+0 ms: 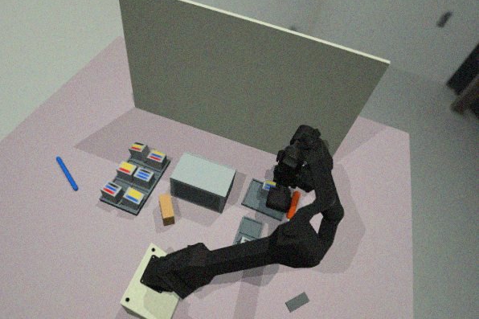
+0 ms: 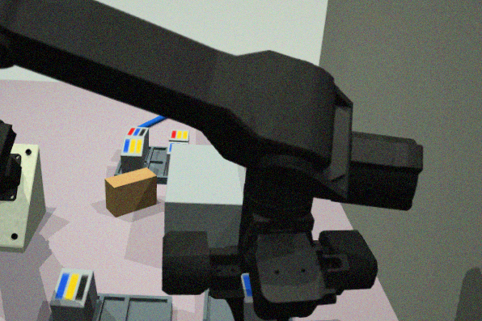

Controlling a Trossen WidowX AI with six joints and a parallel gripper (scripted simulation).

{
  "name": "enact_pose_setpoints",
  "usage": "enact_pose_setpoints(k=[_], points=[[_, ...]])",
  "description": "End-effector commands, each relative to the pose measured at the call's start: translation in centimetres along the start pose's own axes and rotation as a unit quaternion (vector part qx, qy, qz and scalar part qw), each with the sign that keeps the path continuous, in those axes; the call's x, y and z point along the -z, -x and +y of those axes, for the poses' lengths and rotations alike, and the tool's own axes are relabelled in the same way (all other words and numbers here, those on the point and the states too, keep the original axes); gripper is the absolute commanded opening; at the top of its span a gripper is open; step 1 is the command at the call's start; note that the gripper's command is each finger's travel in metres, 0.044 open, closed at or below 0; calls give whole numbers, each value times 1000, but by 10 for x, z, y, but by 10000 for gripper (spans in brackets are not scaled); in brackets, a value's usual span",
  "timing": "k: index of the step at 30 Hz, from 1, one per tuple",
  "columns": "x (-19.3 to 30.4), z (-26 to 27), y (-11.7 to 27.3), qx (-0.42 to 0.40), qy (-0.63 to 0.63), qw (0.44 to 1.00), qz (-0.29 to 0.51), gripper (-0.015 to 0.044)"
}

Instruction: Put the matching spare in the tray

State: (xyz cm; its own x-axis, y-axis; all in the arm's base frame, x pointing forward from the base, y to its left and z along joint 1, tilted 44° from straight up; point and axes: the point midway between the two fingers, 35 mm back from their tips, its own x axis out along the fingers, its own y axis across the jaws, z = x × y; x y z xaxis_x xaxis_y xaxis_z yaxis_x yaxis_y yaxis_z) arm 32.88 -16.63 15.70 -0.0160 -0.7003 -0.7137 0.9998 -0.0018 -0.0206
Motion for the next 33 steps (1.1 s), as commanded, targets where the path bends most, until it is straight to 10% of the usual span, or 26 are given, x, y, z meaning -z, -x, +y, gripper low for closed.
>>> enact_pose_setpoints(k=[1,19,33], points=[[1,0,-3,-2,1,1000,2,0],[0,-3,-16,-1,0,1000,1,0],[0,-3,-15,1,-1,1000,-1,368]])
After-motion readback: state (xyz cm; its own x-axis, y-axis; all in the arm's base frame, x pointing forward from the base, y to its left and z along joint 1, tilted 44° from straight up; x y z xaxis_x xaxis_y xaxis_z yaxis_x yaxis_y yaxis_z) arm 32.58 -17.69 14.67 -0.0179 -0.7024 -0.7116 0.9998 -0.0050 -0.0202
